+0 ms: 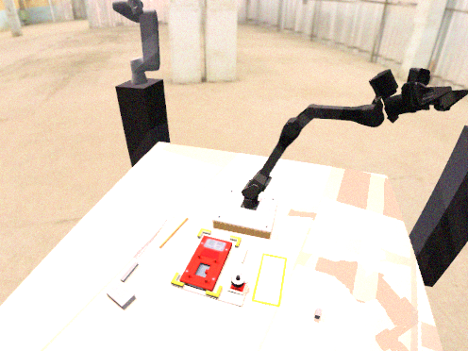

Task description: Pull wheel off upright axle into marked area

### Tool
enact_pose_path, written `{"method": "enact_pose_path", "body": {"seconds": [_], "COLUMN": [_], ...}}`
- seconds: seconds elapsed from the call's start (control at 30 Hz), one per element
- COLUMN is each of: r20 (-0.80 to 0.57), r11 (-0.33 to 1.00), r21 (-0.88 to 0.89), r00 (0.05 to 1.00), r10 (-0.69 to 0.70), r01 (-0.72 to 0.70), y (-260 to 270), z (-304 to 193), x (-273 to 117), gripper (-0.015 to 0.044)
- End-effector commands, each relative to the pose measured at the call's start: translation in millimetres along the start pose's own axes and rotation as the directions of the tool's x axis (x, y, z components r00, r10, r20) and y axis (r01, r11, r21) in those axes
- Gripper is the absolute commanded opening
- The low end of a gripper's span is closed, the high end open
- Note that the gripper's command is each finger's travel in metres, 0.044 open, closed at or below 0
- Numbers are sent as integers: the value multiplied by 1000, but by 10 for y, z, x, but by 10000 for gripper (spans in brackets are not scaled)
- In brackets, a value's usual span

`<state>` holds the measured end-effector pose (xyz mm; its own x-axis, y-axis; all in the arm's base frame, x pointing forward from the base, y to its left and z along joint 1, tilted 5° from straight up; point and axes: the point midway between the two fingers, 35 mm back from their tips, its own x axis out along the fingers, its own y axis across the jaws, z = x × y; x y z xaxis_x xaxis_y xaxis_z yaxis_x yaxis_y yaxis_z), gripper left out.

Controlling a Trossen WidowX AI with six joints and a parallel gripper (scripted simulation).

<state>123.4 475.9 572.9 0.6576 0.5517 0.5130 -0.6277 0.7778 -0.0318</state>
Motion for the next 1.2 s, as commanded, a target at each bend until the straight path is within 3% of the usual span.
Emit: {"method": "enact_pose_path", "body": {"seconds": [0.0, 0.1, 0.63, 0.87, 1.17], "r20": [-1, -23, -399, -588, -793], "r11": [1000, 1000, 968, 956, 961], "r21": [-1, -22, -231, -268, -249], "r00": [1000, 1000, 917, 806, 595], "r10": [0, 7, -6, -63, -130], "r01": [0, -7, -94, -121, -122], "y": [-2, -39, -899, -1493, -2274], "z": [-8, -131, -1774, -2476, -3219], "x": [4, 55, 416, 331, -40], "gripper": [374, 300, 300, 300, 300]}}
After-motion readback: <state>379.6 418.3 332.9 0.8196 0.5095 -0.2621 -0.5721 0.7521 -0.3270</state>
